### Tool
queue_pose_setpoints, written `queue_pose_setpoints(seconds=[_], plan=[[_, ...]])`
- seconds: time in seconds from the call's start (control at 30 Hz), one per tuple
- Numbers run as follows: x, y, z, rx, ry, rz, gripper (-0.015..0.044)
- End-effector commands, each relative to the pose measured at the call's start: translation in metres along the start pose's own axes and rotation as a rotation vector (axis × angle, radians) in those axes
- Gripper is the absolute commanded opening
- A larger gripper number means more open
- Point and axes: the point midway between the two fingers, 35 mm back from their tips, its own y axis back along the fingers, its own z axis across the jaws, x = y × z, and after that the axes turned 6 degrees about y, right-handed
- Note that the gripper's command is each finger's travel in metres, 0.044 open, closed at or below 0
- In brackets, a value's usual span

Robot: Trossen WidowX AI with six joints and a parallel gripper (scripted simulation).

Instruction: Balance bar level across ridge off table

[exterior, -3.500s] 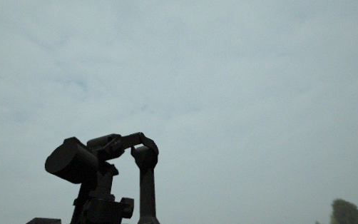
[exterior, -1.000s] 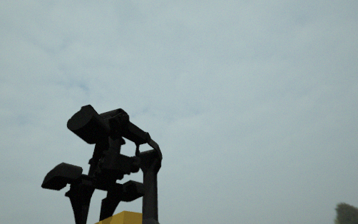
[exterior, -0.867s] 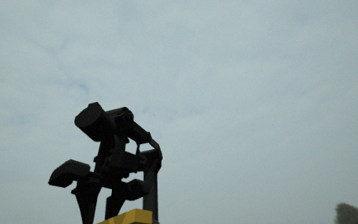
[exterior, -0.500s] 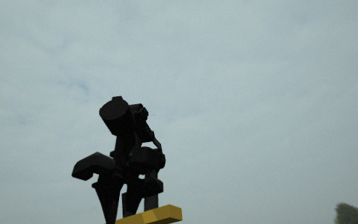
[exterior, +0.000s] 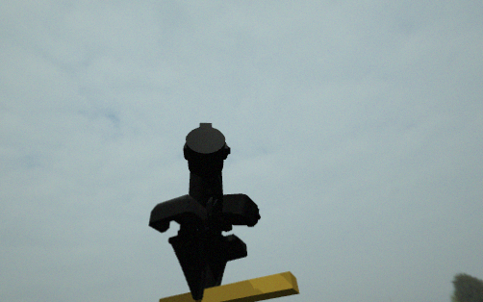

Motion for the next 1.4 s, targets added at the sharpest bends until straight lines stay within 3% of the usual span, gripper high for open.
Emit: queue_pose_setpoints(seconds=[0.0, 0.57, 1.37], plan=[[-0.015, 0.003, 0.002, 0.007, 0.041, -0.005, 0.0], [-0.073, 0.003, 0.019, 0.006, 0.232, -0.009, 0.0], [-0.075, -0.03, 0.018, 0.006, 0.233, -0.009, 0.0]])
